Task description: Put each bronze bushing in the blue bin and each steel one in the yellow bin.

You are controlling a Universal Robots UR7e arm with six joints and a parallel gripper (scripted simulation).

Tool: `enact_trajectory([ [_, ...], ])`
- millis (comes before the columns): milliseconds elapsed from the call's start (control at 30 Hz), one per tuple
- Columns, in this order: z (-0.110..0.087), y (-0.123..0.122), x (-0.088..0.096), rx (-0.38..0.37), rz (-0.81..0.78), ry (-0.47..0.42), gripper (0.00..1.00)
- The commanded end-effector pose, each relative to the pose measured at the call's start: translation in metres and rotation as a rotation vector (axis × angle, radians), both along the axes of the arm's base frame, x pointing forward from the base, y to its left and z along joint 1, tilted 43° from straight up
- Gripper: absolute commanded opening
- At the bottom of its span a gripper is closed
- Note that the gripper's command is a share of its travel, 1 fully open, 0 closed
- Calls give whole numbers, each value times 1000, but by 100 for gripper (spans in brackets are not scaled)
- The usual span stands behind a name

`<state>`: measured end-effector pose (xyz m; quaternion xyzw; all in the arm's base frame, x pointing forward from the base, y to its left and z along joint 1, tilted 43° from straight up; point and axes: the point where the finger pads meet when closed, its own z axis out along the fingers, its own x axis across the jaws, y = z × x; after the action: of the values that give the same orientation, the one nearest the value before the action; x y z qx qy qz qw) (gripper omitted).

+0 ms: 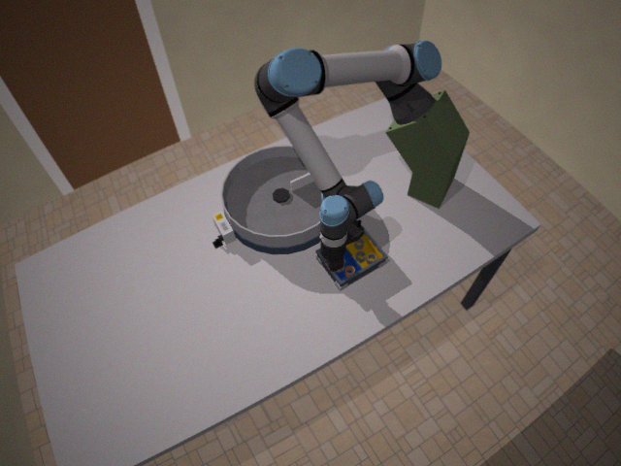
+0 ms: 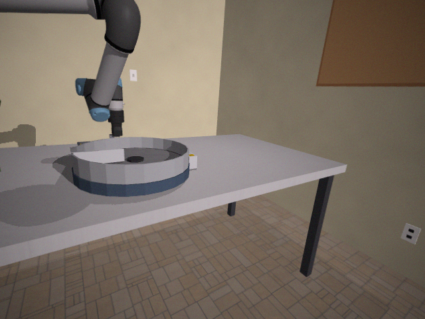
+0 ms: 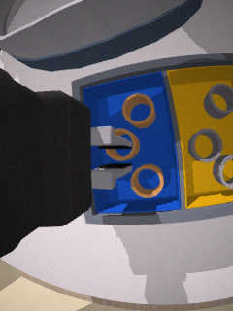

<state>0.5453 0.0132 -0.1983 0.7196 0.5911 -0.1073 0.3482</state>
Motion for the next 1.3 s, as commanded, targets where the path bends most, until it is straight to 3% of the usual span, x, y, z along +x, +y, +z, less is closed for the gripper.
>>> enact_trajectory([
  [0, 2, 2, 0, 0, 1, -1, 42],
  [1267, 9, 8, -3, 0, 1, -1, 42],
])
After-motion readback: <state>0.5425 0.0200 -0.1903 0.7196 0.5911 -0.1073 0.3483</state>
